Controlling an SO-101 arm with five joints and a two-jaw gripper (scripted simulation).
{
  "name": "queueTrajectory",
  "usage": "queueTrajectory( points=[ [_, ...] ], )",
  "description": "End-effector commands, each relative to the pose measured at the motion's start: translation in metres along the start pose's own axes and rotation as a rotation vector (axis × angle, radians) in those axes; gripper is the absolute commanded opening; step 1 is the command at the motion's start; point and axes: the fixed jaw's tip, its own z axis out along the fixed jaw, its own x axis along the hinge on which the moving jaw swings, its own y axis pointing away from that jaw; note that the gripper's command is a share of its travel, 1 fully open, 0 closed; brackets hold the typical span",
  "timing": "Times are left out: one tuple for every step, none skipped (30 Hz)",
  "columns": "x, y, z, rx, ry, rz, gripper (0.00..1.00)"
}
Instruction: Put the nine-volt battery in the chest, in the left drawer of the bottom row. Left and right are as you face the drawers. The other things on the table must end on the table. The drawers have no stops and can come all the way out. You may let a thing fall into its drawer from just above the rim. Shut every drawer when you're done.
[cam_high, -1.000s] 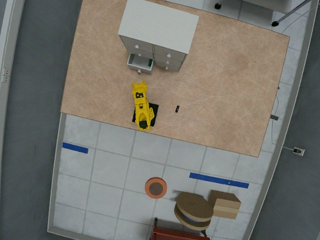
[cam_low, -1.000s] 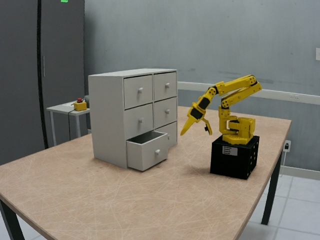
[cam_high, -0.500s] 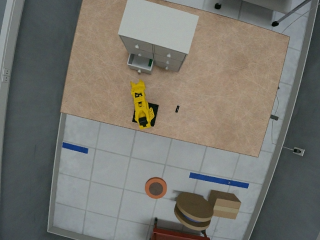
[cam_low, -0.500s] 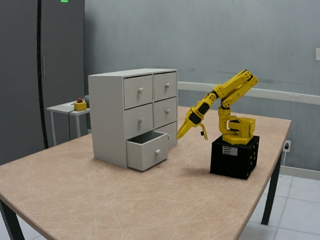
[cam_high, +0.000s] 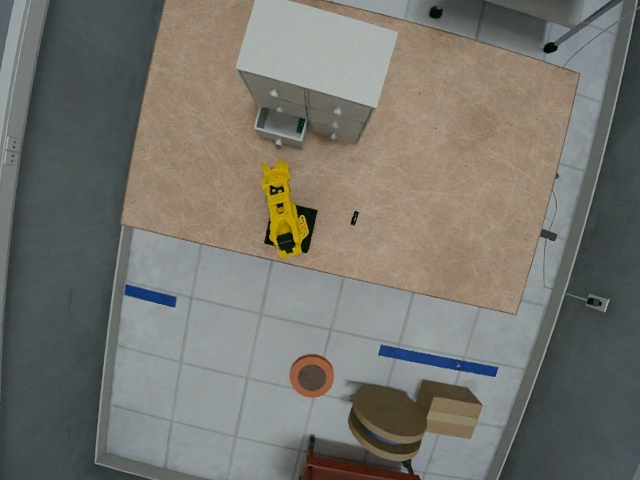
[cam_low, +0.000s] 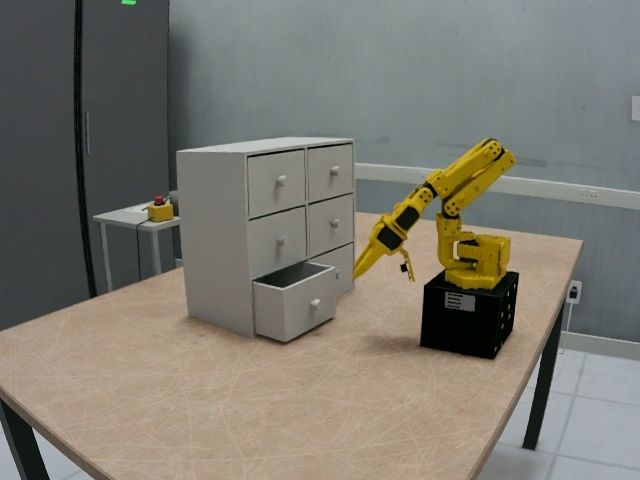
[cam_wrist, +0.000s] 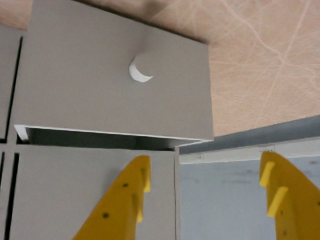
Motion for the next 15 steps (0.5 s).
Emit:
queueTrajectory(
  points=[
    [0.000,0.000,0.000,0.001,0.002,0.001,0.23],
    [0.000,0.000,0.000,0.001,0.002,0.001,0.22],
    [0.000,0.000,0.000,0.001,0.002,0.001,0.22],
    [0.000,0.000,0.000,0.001,0.002,0.001,0.22],
    [0.000,0.000,0.000,0.001,0.002,0.001,0.22],
    [0.000,0.000,0.000,0.001,0.002,0.001,0.21],
    [0.000,0.000,0.000,0.001,0.002,0.001,0.21],
    [0.000,0.000,0.000,0.001,0.002,0.001,0.21],
    [0.002,0.000,0.001,0.000,0.009,0.001,0.21],
    [0.003,0.000,0.003,0.000,0.016,0.002,0.21],
    [0.005,0.000,0.004,-0.001,0.023,0.002,0.21],
    [0.006,0.000,0.006,-0.002,0.030,0.003,0.21],
    [0.007,0.001,0.007,-0.002,0.038,0.003,0.21],
    [0.008,0.001,0.009,-0.003,0.045,0.003,0.21],
    [0.010,0.001,0.010,-0.003,0.052,0.004,0.21]
  ],
)
